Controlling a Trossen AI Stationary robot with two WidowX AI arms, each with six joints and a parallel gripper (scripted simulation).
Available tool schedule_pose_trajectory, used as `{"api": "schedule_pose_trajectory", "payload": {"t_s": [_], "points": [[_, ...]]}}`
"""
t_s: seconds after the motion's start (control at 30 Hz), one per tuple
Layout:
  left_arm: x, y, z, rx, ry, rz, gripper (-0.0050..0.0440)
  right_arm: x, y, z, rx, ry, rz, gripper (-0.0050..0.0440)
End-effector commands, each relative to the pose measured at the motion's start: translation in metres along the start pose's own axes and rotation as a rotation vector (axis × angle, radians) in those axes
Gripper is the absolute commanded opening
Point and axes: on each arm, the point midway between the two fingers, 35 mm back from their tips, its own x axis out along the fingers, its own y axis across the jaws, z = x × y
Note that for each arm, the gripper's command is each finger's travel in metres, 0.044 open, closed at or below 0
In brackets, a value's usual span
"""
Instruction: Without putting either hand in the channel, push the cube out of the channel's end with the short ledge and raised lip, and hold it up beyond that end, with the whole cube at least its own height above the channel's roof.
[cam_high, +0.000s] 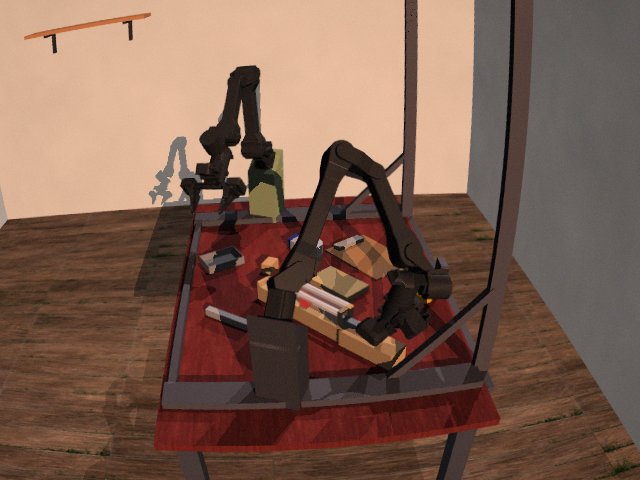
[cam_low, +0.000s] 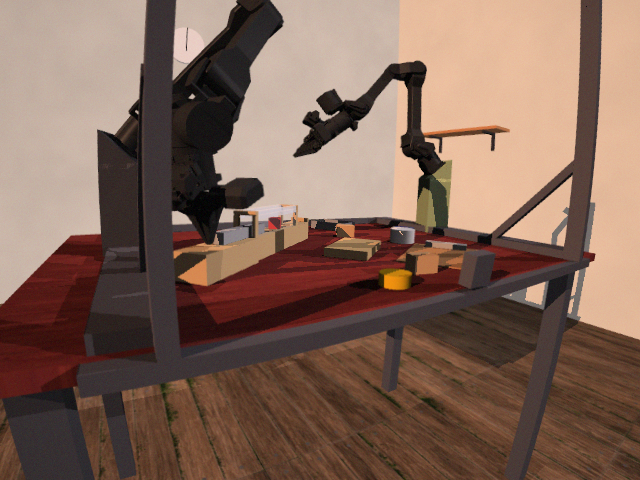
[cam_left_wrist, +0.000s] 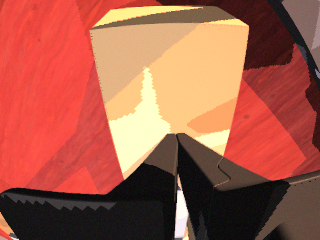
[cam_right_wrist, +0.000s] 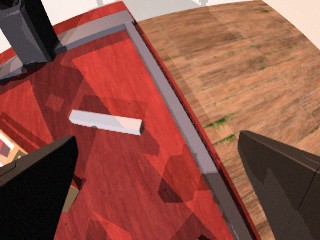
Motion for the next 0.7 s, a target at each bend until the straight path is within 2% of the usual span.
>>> {"api": "schedule_pose_trajectory", "payload": {"t_s": [0.0, 0.67], "points": [[-0.001, 0.002, 0.000, -0.005, -0.008, 0.005, 0.0000, -0.003, 0.000, 0.011, 0.001, -0.030, -0.001, 0.0400], [0.004, 0.003, -0.022, -0.009, -0.008, 0.007, 0.0000, -0.003, 0.000, 0.011, 0.001, -0.030, -0.001, 0.0400]]}}
